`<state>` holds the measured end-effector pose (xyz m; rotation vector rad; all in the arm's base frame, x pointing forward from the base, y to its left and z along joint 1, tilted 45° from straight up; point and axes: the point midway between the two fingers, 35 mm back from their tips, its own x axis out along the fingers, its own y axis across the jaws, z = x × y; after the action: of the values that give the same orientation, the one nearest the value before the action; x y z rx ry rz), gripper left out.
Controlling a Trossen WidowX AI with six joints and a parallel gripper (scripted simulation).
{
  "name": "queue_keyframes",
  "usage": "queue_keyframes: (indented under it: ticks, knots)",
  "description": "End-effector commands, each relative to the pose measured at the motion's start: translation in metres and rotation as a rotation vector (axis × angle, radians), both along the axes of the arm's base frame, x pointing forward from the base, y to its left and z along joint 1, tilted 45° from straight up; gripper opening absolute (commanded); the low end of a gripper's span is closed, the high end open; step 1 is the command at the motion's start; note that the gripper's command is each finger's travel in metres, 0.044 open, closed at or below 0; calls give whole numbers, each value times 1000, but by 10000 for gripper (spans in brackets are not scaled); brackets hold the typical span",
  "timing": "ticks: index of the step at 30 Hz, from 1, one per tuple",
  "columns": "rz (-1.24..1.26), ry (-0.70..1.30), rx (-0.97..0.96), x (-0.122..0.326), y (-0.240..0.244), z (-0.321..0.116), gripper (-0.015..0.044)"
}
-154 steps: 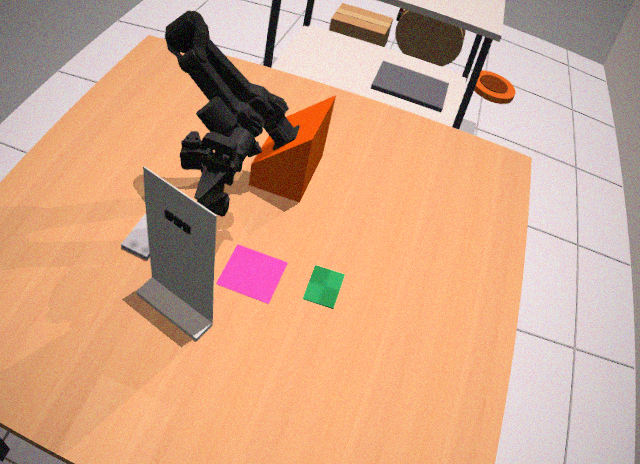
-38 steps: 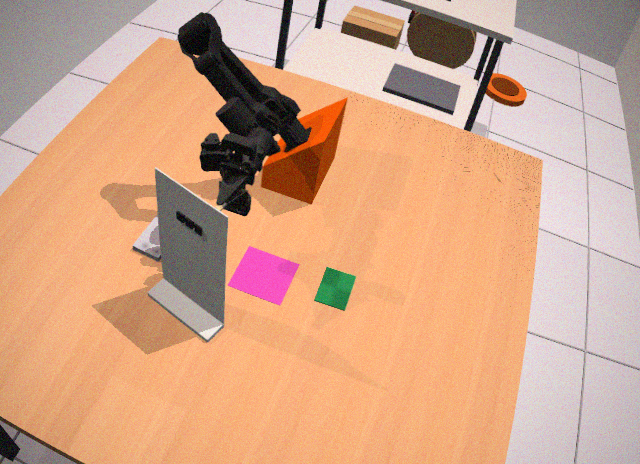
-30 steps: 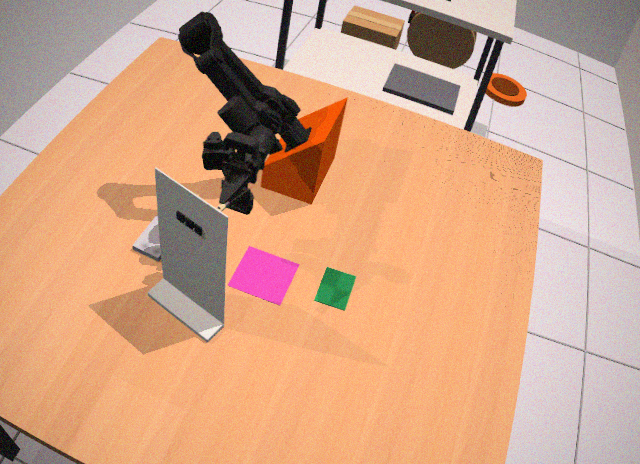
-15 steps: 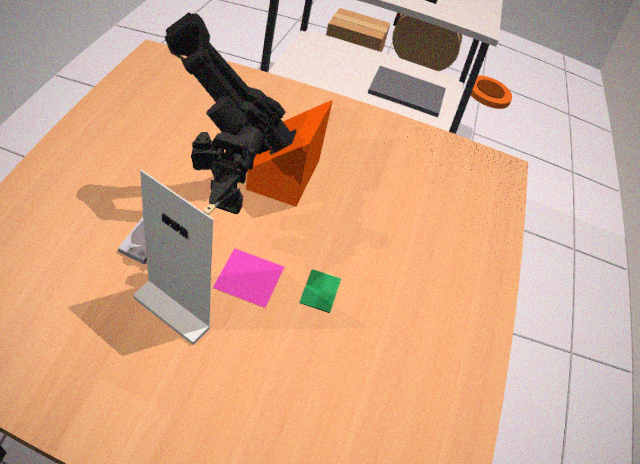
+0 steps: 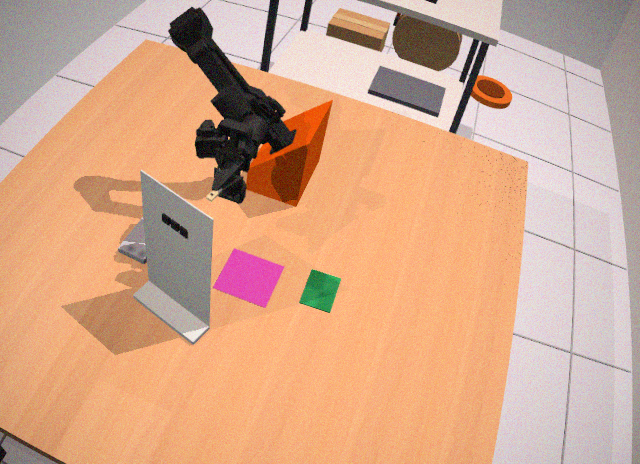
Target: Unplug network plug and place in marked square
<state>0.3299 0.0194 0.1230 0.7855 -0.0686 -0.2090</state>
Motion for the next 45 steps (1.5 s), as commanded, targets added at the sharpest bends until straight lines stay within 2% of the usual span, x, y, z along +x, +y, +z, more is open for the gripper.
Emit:
queue_keyframes:
  ticks: [1, 14, 29, 45]
  knots:
    - [-6, -20, -3, -4, 7, 11, 0]
    - [-14, -31, 4, -13, 22, 25, 0]
    - [-173, 281, 62, 1, -4, -56, 0]
    - [-403, 587, 92, -18, -39, -132, 0]
